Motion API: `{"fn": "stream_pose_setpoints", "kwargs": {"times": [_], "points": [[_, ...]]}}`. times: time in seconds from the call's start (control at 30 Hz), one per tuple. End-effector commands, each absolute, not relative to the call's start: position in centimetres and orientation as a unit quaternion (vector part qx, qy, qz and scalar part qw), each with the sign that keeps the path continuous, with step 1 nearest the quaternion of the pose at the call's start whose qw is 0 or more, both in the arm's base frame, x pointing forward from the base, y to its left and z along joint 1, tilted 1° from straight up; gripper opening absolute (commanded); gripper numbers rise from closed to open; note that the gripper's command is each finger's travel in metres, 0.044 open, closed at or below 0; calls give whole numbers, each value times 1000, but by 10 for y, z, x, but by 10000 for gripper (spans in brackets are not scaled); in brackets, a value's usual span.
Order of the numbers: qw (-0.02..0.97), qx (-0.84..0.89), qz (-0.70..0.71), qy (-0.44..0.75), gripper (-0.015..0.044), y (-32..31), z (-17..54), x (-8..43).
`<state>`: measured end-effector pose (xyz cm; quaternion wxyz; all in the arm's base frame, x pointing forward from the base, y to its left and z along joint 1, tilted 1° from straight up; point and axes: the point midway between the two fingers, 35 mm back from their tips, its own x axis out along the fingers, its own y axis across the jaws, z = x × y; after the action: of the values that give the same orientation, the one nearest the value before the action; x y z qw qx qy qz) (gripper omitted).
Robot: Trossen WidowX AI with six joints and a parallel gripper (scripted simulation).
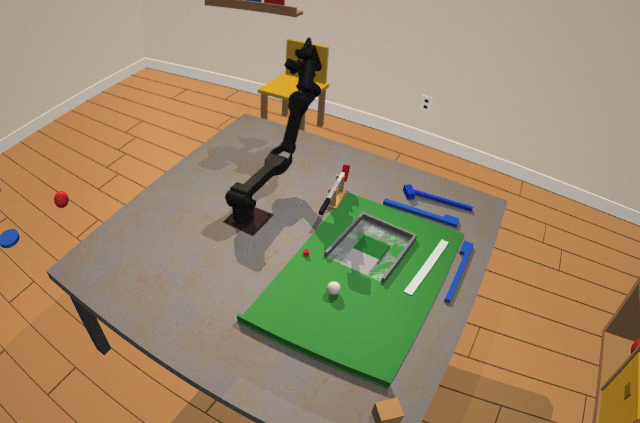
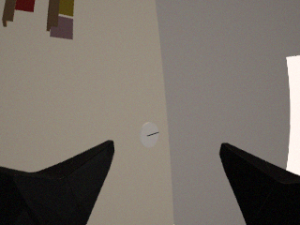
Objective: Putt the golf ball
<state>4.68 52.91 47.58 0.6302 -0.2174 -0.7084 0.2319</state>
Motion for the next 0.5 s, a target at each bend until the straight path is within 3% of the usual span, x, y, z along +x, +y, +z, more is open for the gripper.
{"fn": "stream_pose_setpoints", "kwargs": {"times": [0.0, 0.47], "points": [[630, -216, 229, -710, 426, 528, 478, 45], [636, -121, 25, -762, 440, 393, 590, -48]]}}
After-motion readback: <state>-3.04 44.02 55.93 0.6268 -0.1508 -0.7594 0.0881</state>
